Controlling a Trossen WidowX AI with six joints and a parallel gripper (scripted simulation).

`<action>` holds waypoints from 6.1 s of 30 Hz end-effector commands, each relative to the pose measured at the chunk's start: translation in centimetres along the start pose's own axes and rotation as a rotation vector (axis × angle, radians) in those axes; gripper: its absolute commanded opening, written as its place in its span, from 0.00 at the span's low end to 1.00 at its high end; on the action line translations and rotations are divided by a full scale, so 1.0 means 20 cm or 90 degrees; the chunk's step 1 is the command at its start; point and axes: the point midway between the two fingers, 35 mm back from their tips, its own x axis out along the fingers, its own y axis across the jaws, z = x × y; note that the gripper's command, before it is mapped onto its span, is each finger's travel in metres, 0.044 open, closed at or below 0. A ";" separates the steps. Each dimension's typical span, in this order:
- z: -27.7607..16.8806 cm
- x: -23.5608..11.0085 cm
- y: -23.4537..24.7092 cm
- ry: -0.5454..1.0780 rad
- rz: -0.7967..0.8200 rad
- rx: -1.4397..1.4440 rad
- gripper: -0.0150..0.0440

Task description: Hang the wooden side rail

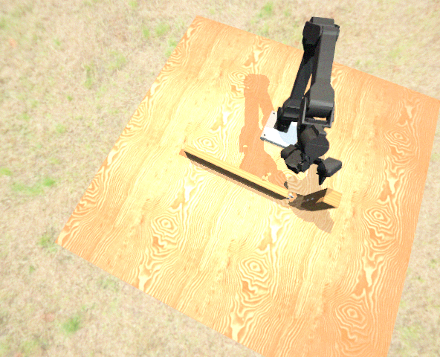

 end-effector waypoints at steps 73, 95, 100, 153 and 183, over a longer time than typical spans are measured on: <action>0.31 0.02 -0.13 0.096 -0.053 -0.335 1.00; 0.48 -0.05 -0.18 -0.063 -0.404 0.488 1.00; 0.51 -0.07 -0.18 -0.136 -0.448 0.620 1.00; 0.48 0.15 -0.37 -0.162 -0.454 0.669 1.00; 0.45 0.33 -0.52 -0.162 -0.454 0.669 1.00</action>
